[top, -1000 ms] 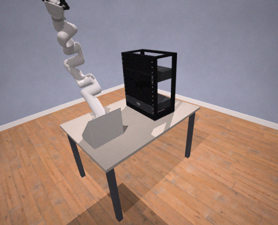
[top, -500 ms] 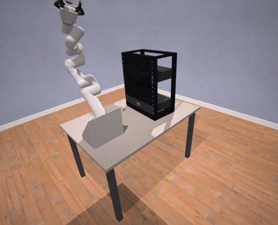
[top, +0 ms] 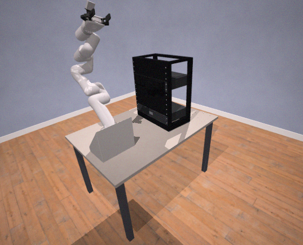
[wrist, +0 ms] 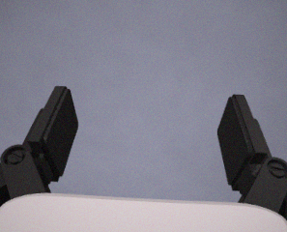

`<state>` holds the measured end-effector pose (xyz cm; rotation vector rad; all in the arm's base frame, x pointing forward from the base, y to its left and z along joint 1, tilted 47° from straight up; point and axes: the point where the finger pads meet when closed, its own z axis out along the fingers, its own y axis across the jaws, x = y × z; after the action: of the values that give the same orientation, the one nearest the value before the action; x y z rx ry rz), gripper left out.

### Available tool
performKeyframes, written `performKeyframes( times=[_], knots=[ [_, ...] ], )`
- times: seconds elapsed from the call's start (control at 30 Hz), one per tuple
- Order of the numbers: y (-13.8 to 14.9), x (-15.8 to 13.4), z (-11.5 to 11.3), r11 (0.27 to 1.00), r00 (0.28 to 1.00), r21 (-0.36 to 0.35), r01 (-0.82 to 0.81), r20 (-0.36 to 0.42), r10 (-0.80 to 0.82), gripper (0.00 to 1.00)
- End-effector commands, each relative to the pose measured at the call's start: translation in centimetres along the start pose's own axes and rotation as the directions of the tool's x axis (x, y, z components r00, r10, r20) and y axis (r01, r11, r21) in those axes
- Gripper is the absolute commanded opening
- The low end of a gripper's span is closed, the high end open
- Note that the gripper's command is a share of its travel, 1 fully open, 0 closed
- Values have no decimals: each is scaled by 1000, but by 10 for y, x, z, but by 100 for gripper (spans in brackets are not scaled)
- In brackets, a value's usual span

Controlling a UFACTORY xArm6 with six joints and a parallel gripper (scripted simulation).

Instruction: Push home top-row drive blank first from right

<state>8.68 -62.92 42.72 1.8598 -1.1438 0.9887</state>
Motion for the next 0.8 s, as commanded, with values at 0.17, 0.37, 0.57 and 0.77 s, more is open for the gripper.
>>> performKeyframes(
  times=[0.17,0.37,0.57,0.77],
  knots=[
    [-87,-41,1,966,982,185,-183,72,173,100],
    [-123,-58,-2,932,963,249,-262,126,238,100],
    [-173,-81,-10,871,926,324,-369,208,315,100],
    [-221,-105,-24,794,875,381,-474,301,379,100]
  ],
)
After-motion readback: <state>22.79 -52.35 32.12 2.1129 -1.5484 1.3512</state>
